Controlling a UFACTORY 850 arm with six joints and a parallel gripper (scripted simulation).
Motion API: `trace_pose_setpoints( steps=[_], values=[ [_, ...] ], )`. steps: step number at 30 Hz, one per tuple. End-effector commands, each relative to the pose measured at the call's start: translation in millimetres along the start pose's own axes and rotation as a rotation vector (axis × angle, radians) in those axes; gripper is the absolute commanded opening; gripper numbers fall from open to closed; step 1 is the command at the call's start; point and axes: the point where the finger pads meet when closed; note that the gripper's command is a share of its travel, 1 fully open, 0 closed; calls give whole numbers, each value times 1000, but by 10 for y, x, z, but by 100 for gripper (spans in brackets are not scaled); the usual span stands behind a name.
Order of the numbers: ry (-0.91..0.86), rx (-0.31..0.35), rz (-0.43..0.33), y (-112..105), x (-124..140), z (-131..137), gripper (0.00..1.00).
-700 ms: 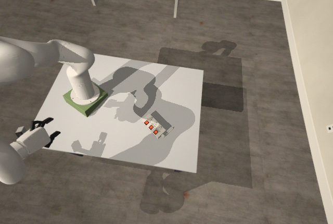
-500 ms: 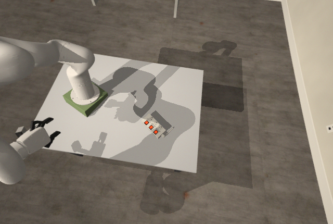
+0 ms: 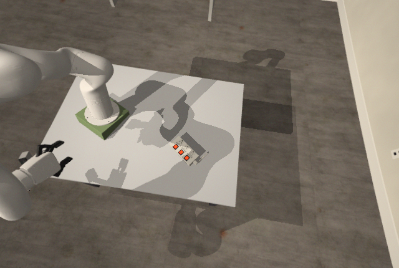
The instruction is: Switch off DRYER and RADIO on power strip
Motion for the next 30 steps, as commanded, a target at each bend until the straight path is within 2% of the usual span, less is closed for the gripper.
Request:
trace_pose_setpoints(
  steps=[1, 5, 11, 13, 15, 17, 18, 19, 20, 21, 22, 24, 25, 26, 27, 30],
  values=[
    [17, -5, 5, 1, 46, -23, 100],
    [91, -22, 25, 40, 237, -126, 100],
    [284, -74, 67, 188, 743, -381, 100],
    [284, -74, 67, 188, 743, -381, 100],
    [389, -105, 85, 299, 1024, -512, 100],
    [389, -105, 85, 299, 1024, -512, 100],
    [446, -124, 93, 368, 1178, -580, 100],
    [446, -124, 93, 368, 1178, -580, 100],
    [506, -143, 100, 447, 1339, -648, 100],
    [506, -143, 100, 447, 1339, -648, 100],
    [569, -164, 106, 537, 1507, -717, 100],
    [569, -164, 106, 537, 1507, -717, 100],
    [633, -187, 111, 638, 1678, -784, 100],
    [633, -187, 111, 638, 1678, -784, 100],
    [698, -210, 113, 749, 1852, -849, 100],
    [698, -210, 113, 749, 1852, -849, 100]
  ],
)
Point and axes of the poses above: the point where the finger pads meet when closed, its own y axis out along the fingers, its own z axis across the jaws, x = y × z, and after that the axes turned 5 degrees about y, right-handed
